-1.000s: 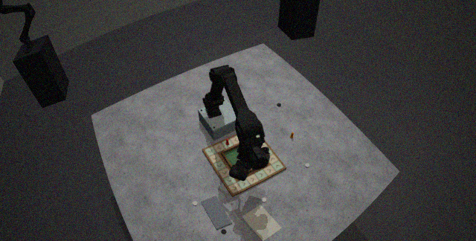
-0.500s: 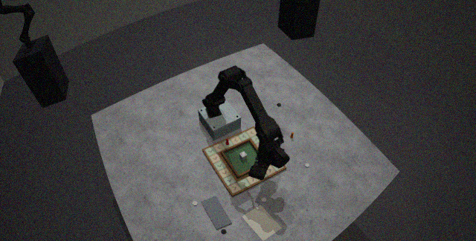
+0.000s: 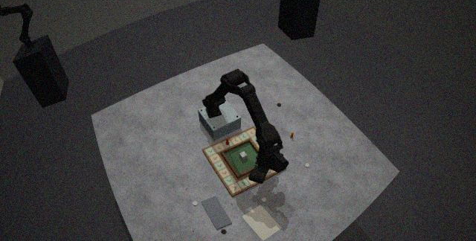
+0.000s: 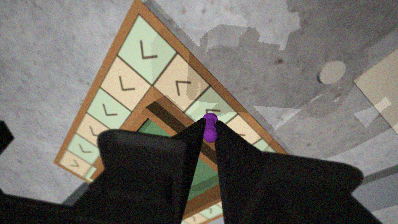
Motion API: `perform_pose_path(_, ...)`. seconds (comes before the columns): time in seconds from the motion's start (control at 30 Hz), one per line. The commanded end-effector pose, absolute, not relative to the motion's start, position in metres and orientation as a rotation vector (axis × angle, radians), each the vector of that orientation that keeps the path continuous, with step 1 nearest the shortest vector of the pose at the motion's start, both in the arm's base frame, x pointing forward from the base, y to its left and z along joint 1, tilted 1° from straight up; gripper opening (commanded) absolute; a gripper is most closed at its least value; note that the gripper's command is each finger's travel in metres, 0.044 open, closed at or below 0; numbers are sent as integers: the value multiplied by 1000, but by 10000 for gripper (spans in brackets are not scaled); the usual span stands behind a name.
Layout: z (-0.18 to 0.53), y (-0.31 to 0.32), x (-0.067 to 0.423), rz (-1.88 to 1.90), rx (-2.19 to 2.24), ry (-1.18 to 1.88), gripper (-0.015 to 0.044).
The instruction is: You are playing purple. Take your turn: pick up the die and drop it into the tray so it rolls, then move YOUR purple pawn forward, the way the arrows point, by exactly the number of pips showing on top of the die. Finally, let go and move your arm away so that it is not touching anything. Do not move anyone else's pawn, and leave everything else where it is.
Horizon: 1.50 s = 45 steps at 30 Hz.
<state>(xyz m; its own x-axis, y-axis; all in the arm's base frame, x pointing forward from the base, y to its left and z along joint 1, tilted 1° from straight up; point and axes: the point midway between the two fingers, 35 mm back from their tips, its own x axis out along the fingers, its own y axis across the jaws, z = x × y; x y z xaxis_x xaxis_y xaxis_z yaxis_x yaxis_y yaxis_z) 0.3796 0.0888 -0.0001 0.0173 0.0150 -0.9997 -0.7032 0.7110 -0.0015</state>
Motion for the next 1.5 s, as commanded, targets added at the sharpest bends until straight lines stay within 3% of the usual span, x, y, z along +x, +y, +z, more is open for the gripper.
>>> perform_pose_path(0.0,-3,89,379,611,-599,1462,0)
perform_pose_path(0.43,-19,89,379,611,-599,1462,0)
perform_pose_path(0.77,-10,90,382,611,-602,1450,263)
perform_pose_path(1.0,37,89,381,611,-599,1461,440)
perform_pose_path(1.13,50,85,367,576,-563,1473,440)
perform_pose_path(1.47,106,55,254,336,-319,1535,440)
